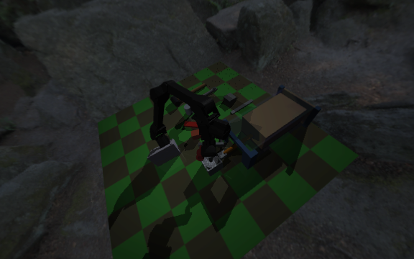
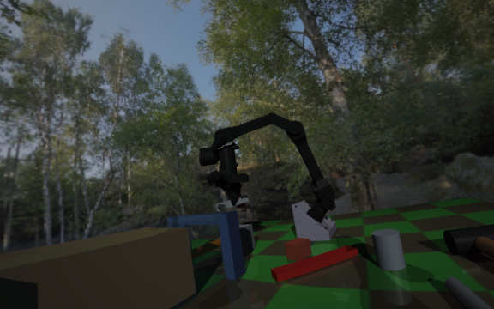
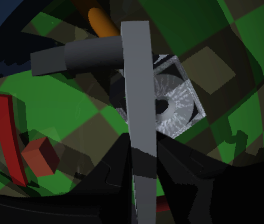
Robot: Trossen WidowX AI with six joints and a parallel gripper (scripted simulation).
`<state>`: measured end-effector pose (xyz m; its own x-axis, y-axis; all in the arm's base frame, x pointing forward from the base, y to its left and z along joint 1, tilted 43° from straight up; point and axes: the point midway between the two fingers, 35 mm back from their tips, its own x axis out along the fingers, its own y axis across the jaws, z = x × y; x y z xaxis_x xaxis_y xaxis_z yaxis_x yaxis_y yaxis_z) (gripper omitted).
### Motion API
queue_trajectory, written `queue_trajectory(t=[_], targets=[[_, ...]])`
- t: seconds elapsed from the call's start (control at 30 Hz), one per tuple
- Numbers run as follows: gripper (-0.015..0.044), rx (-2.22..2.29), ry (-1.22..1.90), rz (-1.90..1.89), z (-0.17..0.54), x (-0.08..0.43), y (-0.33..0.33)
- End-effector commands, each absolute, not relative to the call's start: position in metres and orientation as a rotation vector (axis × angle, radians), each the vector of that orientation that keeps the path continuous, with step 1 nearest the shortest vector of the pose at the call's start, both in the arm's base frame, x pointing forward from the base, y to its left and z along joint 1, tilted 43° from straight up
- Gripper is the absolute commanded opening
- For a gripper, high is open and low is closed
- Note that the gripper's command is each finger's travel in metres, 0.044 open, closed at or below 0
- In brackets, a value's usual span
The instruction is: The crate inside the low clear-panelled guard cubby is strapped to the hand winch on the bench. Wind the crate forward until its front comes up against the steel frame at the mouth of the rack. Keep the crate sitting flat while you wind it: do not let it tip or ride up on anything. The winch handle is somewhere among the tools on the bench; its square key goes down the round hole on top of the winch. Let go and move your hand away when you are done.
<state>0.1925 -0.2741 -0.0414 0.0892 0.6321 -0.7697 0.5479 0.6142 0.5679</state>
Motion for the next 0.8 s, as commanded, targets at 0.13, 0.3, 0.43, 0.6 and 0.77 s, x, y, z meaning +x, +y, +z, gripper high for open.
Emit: queue_trajectory(t=[0.13,0.3,0.43,0.6,0.77], targets=[[0.0,0.979,1.548,0.162,-0.064,0.153,-0.283],[0.0,0.987,1.559,0.144,-0.064,0.155,-0.281],[0.0,0.968,1.572,0.122,-0.064,0.155,-0.281],[0.0,0.891,1.61,0.051,-0.064,0.155,-0.281],[0.0,0.817,1.644,-0.013,-0.064,0.155,-0.281]])
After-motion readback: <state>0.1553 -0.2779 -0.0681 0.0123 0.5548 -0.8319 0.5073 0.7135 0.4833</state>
